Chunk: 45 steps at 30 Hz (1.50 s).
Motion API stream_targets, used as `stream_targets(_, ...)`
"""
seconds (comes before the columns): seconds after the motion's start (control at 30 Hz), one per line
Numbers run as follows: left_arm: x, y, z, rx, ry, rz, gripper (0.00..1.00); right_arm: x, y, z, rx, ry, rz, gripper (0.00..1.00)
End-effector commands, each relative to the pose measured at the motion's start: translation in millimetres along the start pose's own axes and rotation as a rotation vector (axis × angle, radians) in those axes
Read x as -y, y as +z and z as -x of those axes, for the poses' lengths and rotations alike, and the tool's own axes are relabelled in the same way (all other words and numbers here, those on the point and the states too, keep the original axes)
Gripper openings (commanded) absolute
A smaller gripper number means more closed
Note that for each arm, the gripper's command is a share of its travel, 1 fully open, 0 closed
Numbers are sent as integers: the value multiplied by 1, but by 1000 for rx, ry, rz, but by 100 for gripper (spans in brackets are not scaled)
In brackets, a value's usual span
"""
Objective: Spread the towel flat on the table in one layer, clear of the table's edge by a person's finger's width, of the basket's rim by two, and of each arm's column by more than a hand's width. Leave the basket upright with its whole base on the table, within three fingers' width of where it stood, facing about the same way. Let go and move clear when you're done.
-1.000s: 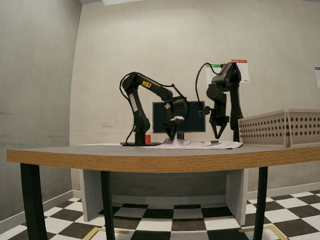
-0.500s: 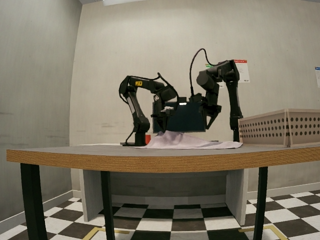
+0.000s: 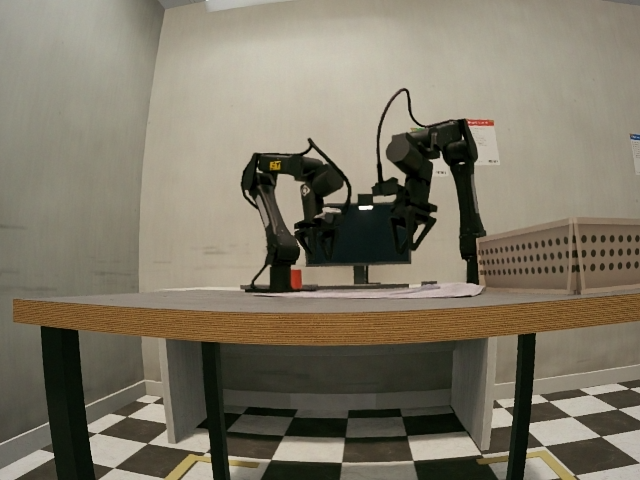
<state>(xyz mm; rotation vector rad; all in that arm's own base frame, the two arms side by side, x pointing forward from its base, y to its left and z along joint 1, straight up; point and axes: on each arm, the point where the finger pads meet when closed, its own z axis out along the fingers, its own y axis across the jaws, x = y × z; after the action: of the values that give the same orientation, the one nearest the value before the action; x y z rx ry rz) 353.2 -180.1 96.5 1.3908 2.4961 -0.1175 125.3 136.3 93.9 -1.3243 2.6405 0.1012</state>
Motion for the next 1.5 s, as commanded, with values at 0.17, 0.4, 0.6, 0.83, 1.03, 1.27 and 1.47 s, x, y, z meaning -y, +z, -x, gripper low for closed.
stream_targets(0.17, -3, -34, 13, 31, -13, 11, 60, 2, -26, 9, 2, -4, 4, 60)
stream_targets(0.4, -4, -59, 19, 31, -10, 11, 60, 3, -50, 14, 0, -1, 4, 60)
stream_targets(0.6, -4, -63, 20, 31, -10, 11, 60, 3, -58, 15, 20, -2, 1, 60)
stream_targets(0.83, -2, -60, 16, 20, -11, 4, 60, 3, -58, 15, 20, -2, 1, 60)
stream_targets(1.03, -2, -60, 16, 20, -11, 4, 60, 2, -53, 13, 10, -5, 0, 60)
stream_targets(1.27, -2, -60, 17, 21, -11, 5, 60, 2, -53, 13, 10, -5, 0, 60)
stream_targets(1.47, -2, -60, 17, 21, -11, 5, 60, 2, -53, 13, 10, -5, 0, 60)
